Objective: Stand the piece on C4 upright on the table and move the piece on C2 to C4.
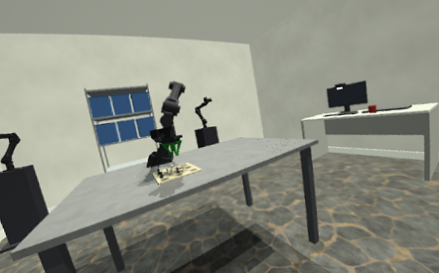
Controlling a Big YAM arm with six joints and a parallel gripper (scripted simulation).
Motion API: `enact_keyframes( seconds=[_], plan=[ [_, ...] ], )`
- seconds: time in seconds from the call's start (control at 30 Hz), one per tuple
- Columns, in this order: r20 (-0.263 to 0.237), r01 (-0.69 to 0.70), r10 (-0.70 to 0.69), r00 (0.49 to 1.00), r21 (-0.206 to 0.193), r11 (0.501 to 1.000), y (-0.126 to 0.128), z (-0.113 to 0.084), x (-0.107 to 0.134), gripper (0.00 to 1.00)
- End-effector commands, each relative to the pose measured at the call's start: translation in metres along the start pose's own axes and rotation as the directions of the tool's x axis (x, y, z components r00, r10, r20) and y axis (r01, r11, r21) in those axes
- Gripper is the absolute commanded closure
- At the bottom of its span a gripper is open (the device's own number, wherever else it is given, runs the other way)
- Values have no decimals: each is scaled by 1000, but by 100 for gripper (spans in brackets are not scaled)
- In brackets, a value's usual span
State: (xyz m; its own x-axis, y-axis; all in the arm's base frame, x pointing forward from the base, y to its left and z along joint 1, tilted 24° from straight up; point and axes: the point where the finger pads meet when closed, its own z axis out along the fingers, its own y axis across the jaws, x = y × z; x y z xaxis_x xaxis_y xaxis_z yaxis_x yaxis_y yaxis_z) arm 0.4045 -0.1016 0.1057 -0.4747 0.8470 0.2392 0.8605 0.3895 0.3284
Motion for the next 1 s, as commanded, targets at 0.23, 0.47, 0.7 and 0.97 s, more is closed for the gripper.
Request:
enact_keyframes(
  seconds=[0.23,0.47,0.7,0.97],
  plan=[
    [59,1,1,998,-44,999,16,-23,-19,67],
    [59,1,1,998,-44,999,16,-23,-19,67],
    [55,0,2,999,-41,999,14,-19,-18,67],
    [20,0,0,1000,-13,1000,6,1,-3,67]
  ],
)
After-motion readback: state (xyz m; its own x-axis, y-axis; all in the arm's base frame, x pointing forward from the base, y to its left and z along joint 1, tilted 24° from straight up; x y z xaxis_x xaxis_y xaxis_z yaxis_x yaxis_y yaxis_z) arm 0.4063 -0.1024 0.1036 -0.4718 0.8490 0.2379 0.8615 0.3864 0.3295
